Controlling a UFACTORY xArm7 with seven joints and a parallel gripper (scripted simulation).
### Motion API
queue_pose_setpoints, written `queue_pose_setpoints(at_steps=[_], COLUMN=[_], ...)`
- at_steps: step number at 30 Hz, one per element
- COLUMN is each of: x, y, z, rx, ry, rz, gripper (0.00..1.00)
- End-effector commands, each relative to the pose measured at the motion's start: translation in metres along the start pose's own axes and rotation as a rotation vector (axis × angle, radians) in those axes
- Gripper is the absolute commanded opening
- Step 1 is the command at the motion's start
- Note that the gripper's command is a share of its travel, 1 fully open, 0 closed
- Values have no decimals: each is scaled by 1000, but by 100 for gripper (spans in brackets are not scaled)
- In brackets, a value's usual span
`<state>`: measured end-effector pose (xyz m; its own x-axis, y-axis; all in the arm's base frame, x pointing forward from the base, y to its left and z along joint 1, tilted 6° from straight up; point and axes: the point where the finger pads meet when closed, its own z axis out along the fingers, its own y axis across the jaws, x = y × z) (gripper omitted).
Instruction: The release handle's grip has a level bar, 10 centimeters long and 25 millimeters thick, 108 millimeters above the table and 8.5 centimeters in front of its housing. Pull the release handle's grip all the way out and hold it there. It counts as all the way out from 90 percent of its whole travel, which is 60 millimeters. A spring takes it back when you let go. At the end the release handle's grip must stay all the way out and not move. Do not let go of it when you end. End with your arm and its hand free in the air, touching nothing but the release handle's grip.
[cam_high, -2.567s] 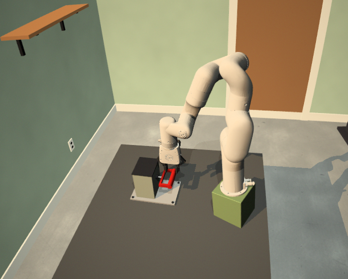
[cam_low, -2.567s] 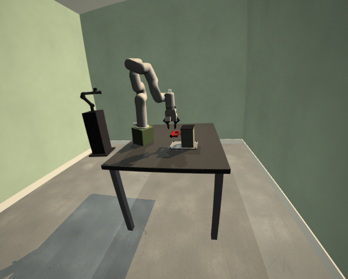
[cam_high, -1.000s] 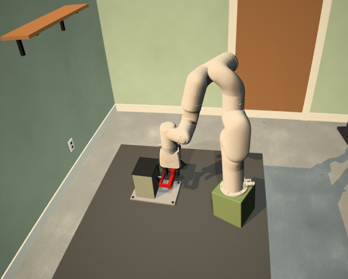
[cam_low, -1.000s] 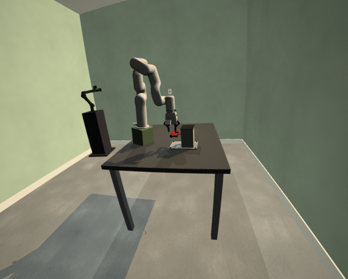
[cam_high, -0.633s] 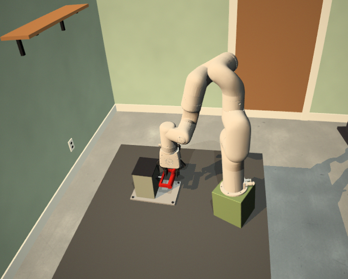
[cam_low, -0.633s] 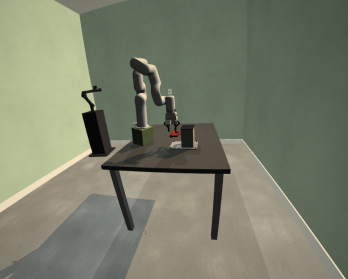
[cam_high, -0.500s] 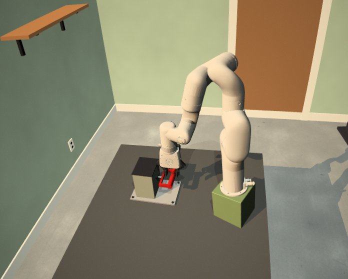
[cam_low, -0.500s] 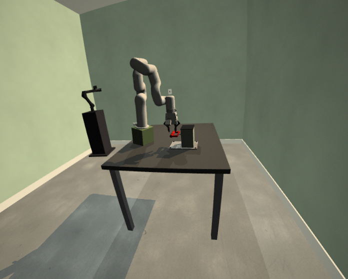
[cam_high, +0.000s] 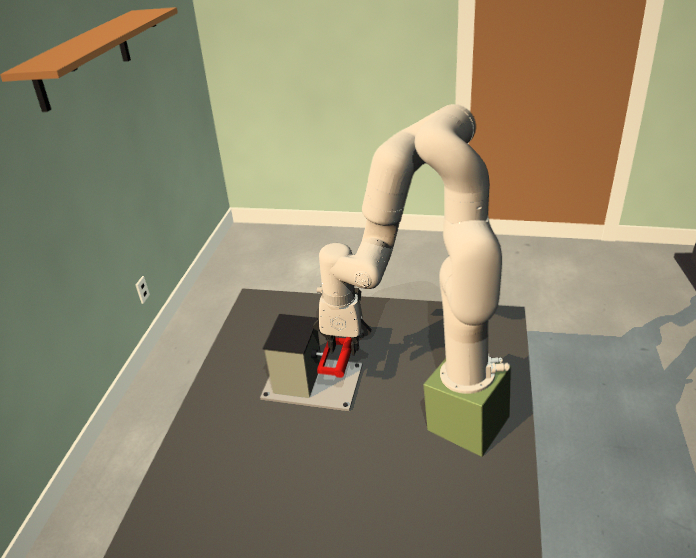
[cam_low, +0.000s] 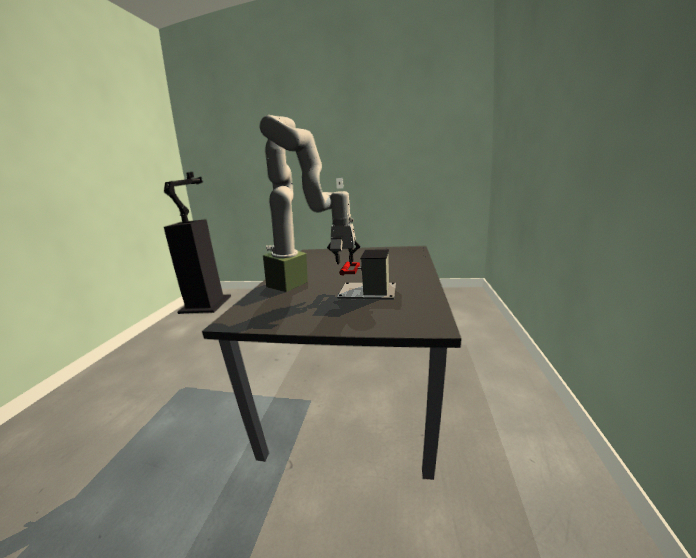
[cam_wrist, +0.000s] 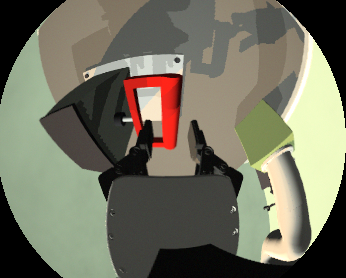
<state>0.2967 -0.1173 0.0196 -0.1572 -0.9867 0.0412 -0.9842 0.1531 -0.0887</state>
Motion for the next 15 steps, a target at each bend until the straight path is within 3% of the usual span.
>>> queue_pose_setpoints(at_steps=[1,15], x=[0,0], y=[-1,-1], z=[0,9], rx=[3,3], ry=[0,0], rz=[0,0], gripper=[53,53])
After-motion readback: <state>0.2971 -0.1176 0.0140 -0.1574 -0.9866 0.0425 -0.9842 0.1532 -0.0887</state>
